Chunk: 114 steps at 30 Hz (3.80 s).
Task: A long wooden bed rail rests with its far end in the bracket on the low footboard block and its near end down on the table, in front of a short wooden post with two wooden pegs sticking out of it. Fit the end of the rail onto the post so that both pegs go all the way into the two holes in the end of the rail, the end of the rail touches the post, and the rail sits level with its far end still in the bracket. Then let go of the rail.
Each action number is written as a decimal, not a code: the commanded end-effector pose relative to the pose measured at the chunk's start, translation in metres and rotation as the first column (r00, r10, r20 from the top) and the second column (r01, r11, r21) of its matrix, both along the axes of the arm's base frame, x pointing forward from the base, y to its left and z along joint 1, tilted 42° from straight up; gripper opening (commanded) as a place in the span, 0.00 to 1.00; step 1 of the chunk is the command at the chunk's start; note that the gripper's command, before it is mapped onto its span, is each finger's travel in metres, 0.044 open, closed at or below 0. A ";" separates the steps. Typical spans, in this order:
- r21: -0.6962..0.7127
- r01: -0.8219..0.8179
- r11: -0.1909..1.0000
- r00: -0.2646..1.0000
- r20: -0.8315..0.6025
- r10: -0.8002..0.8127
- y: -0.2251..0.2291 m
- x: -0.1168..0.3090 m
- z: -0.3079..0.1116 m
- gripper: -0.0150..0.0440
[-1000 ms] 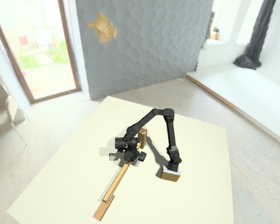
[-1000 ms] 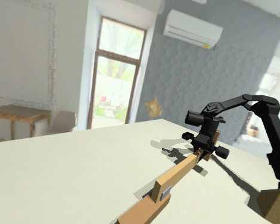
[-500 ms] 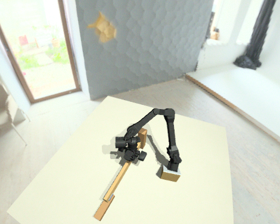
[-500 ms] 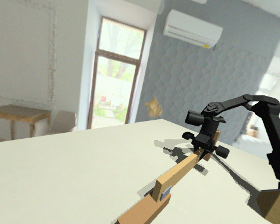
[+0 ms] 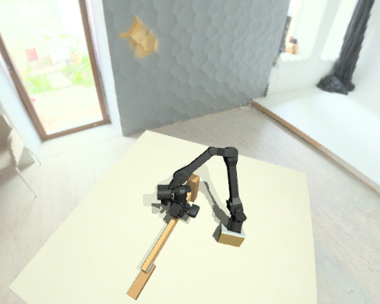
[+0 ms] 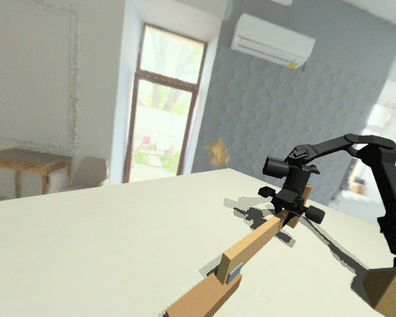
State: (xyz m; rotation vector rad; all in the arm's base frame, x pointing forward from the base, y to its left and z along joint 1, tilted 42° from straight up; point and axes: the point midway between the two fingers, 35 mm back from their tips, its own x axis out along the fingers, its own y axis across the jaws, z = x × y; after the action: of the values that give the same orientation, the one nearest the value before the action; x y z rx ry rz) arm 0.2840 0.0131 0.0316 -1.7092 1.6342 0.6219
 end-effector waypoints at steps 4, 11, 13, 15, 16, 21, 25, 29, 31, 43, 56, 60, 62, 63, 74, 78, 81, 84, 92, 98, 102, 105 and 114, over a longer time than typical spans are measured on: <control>0.001 -0.007 1.000 1.000 0.000 0.007 -0.001 0.000 0.002 0.25; 0.001 -0.007 1.000 1.000 0.000 0.007 -0.003 0.000 0.004 0.25; 0.001 -0.007 1.000 1.000 0.000 0.007 -0.003 0.000 0.004 0.25; 0.001 -0.007 1.000 1.000 0.000 0.007 -0.004 0.000 0.005 0.25; 0.001 -0.007 1.000 1.000 0.000 0.007 -0.004 0.000 0.005 0.25; 0.001 -0.007 1.000 1.000 0.000 0.007 -0.004 0.000 0.005 0.25; 0.001 -0.007 1.000 1.000 0.000 0.007 -0.003 0.000 0.005 0.25; 0.001 -0.007 1.000 1.000 0.000 0.007 -0.002 0.000 0.004 0.25; 0.001 -0.007 1.000 1.000 0.000 0.007 -0.002 0.000 0.003 0.25; 0.001 -0.007 1.000 1.000 0.000 0.007 0.001 0.001 0.001 0.25; 0.001 -0.007 1.000 1.000 0.000 0.007 0.001 0.001 0.000 0.25; 0.001 -0.007 1.000 1.000 0.000 0.007 0.000 0.000 0.001 0.25; 0.001 -0.007 1.000 1.000 0.000 0.007 0.000 0.000 0.001 0.25; 0.001 -0.007 1.000 1.000 0.000 0.007 0.000 0.000 0.001 0.25; 0.001 -0.007 1.000 1.000 0.000 0.007 -0.003 0.000 0.004 0.25; 0.001 -0.007 1.000 1.000 0.000 0.007 -0.004 0.000 0.005 0.25; 0.001 -0.007 1.000 1.000 0.000 0.007 -0.004 0.000 0.005 0.25; 0.001 -0.007 1.000 1.000 0.000 0.007 -0.004 0.000 0.006 0.25; 0.001 -0.007 1.000 1.000 0.000 0.007 -0.005 -0.001 0.007 0.25; 0.001 -0.007 1.000 1.000 0.000 0.007 -0.007 -0.001 0.008 0.25; 0.001 -0.007 1.000 1.000 0.000 0.007 -0.008 -0.001 0.008 0.25; 0.000 -0.007 1.000 1.000 0.000 0.007 -0.009 -0.001 0.009 0.25; 0.000 -0.007 1.000 1.000 0.000 0.007 -0.011 -0.001 0.011 0.25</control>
State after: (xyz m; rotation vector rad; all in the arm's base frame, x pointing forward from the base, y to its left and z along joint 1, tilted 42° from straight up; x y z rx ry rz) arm 0.2826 0.0032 0.0402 -1.7086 1.6317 0.6246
